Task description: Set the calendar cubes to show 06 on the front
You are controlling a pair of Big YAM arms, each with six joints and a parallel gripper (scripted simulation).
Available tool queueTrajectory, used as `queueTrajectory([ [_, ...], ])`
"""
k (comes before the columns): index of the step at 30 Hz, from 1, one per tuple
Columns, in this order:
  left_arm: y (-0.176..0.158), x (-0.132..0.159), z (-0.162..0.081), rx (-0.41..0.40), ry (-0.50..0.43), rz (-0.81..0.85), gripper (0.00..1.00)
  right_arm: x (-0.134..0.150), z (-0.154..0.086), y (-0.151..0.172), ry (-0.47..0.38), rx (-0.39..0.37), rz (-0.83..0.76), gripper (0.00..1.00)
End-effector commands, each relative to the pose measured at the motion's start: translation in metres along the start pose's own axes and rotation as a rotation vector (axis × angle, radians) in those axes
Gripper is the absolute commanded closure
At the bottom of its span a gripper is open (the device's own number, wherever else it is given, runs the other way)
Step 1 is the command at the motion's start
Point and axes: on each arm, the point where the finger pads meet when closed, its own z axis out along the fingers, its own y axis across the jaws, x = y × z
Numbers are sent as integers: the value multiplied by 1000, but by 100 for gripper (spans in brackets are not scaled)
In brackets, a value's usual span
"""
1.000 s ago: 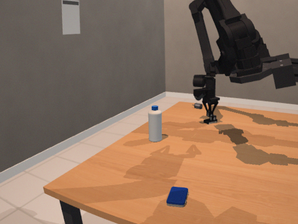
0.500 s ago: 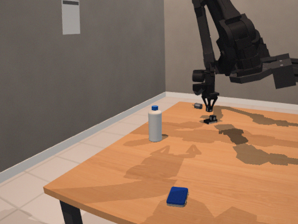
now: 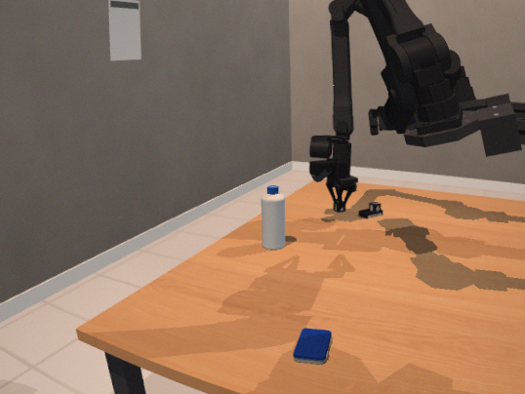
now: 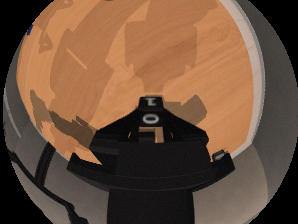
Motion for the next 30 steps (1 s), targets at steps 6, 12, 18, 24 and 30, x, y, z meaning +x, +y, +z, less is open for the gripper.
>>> queueTrajectory([
  [6,3,-4,-1,-8,-15,-14,0,-19,21,17,33,-31,-22,76],
  [12,3,-4,-1,-8,-15,-14,0,-17,17,9,31,-22,118,76],
  [18,3,-4,-1,-8,-15,-14,0,-19,17,7,24,-12,445,76],
  [24,3,-4,-1,-8,-15,-14,0,-18,17,8,26,-12,689,76],
  [30,3,-4,-1,-8,-15,-14,0,-19,17,7,25,-9,854,76],
])
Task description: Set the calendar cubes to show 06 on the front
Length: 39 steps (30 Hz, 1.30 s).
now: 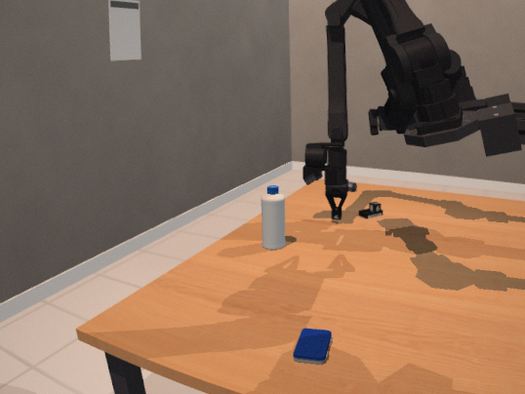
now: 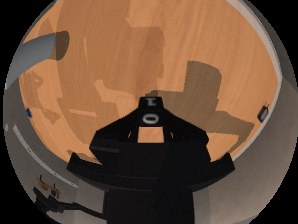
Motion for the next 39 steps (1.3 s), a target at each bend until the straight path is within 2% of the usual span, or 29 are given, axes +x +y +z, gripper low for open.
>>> queueTrajectory([
  [1,3,-4,-1,-8,-15,-14,0,-3,-2,-2,-7,4,203,76],
  [13,3,-4,-1,-8,-15,-14,0,-4,-2,-2,-16,0,719,76],
  [16,3,-4,-1,-8,-15,-14,0,-4,-2,-2,-17,0,758,76],
  [21,3,-4,-1,-8,-15,-14,0,-3,-2,-2,-18,2,1002,76],
  [28,3,-4,-1,-8,-15,-14,0,-4,-2,-2,-21,-1,1260,76],
  [34,3,-4,-1,-8,-15,-14,0,-5,-2,-2,-22,-2,1311,76],
  [39,3,-4,-1,-8,-15,-14,0,-5,-2,-2,-21,-3,1281,76],
])
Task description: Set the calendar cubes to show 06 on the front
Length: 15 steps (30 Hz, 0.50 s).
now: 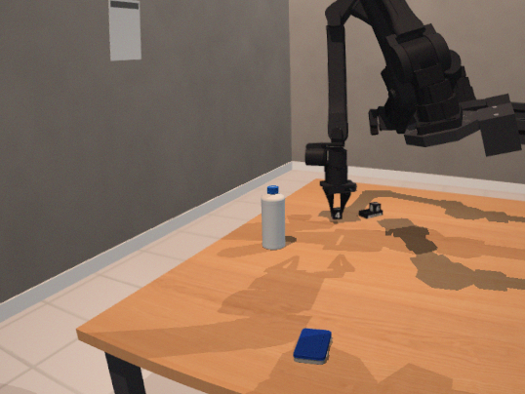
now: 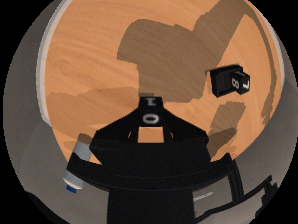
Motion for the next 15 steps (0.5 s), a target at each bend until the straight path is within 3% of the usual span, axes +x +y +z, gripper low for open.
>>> queueTrajectory([
  [1,3,-4,-1,-8,-15,-14,0,-2,-2,4,-8,-14,25,76],
  [15,3,-4,-1,-8,-15,-14,0,-3,9,-3,-4,2,29,76],
])
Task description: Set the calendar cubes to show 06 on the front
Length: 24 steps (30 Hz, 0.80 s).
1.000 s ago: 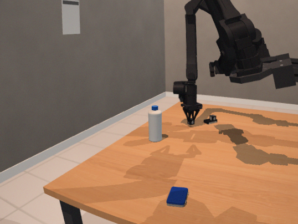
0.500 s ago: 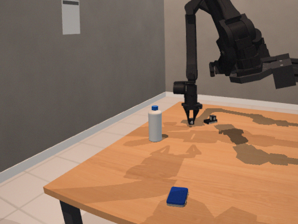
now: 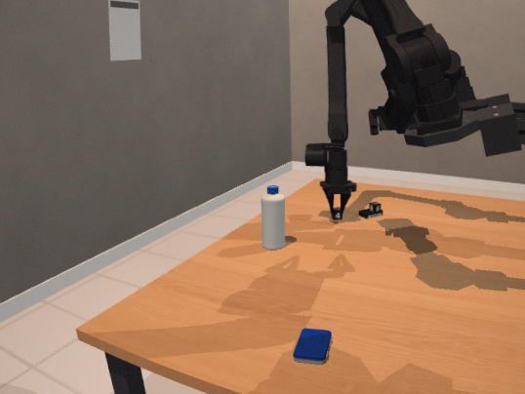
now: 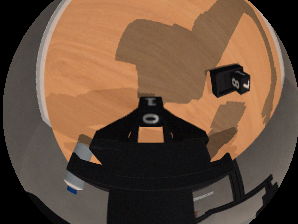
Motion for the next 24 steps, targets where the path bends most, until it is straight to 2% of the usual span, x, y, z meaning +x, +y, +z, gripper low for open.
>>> queueTrajectory([
  [1,3,-4,-1,-8,-15,-14,0,-2,8,-2,-4,0,19,76],
  [24,3,-4,-1,-8,-15,-14,0,-2,18,-3,-3,0,21,76],
])
